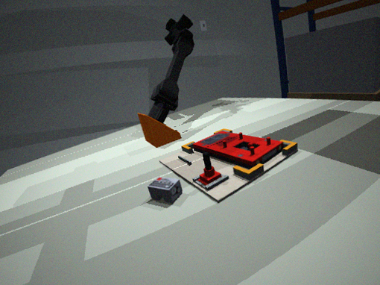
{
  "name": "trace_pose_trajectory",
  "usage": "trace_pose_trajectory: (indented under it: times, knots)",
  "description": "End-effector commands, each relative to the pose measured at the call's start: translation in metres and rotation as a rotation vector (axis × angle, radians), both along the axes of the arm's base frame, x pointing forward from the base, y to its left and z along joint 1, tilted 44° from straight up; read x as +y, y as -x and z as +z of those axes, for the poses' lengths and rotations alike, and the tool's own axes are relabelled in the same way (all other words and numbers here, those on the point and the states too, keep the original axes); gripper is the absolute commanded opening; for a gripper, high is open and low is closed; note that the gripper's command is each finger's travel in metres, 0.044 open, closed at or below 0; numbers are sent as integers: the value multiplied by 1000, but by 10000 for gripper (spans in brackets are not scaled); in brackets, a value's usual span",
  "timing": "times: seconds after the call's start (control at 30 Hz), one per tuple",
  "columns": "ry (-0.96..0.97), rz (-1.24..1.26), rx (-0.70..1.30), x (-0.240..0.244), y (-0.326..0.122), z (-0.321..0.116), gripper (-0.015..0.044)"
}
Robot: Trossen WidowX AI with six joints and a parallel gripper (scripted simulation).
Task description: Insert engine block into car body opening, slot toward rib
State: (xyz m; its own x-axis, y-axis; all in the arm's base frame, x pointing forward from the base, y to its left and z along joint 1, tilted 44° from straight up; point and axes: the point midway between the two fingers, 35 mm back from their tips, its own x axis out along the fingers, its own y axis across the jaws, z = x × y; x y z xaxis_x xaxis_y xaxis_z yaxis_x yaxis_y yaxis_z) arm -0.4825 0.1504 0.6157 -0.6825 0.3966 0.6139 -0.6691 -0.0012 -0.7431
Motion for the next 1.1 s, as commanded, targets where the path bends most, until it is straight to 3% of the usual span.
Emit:
trace_pose_trajectory:
  times: [0.0, 0.47, 1.07]
  knots:
    - [0, 0, 0, 0, 0, 0, 426]
    - [74, -60, -4, 67, -22, -8, 440]
    - [208, -172, 21, 171, -84, -20, 440]
